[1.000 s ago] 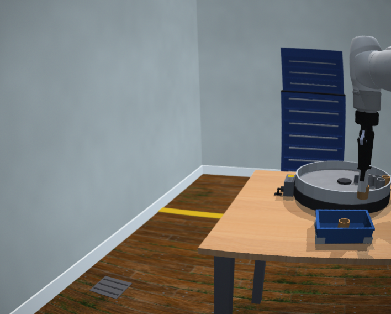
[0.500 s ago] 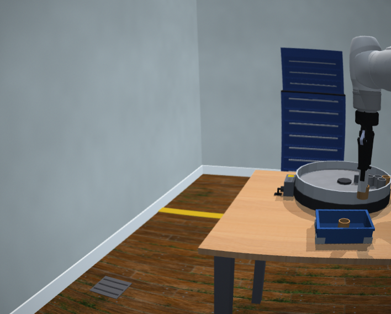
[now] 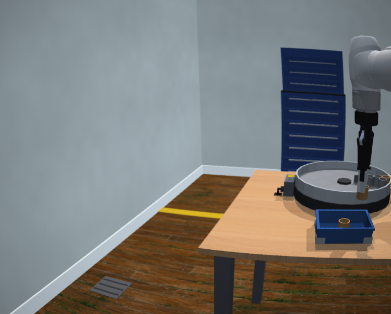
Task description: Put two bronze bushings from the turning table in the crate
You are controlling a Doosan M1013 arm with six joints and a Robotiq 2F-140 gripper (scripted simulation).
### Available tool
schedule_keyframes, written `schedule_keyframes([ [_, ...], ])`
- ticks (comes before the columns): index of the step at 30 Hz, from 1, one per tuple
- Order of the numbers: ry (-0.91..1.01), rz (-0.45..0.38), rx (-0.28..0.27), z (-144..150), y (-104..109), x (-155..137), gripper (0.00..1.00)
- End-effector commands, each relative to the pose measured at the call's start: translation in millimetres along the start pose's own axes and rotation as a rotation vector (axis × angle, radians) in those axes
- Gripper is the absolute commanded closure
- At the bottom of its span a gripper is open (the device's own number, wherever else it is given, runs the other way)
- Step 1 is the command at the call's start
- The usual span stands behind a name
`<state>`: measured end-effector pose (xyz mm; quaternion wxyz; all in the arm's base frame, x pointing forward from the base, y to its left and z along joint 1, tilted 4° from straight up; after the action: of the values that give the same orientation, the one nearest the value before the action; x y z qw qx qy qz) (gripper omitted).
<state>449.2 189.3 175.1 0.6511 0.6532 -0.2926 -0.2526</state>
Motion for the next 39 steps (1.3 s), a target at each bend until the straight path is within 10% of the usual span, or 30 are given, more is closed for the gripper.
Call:
schedule_keyframes([
  [1, 0.001, 0.005, 0.004, -4.4, 0.9, 0.1, 1.0],
  [39, 0.001, 0.005, 0.004, -4.5, -20.3, 0.2, 1.0],
])
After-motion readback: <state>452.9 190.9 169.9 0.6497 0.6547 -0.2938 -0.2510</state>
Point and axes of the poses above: the point where the finger pads meet when closed, its own y axis back along the fingers, its own z axis across the jaws, x = y × z, the point moved 1 cm from there along y, back along the fingers, and after that the axes turned 15 degrees about -y, right-handed, at the moved point
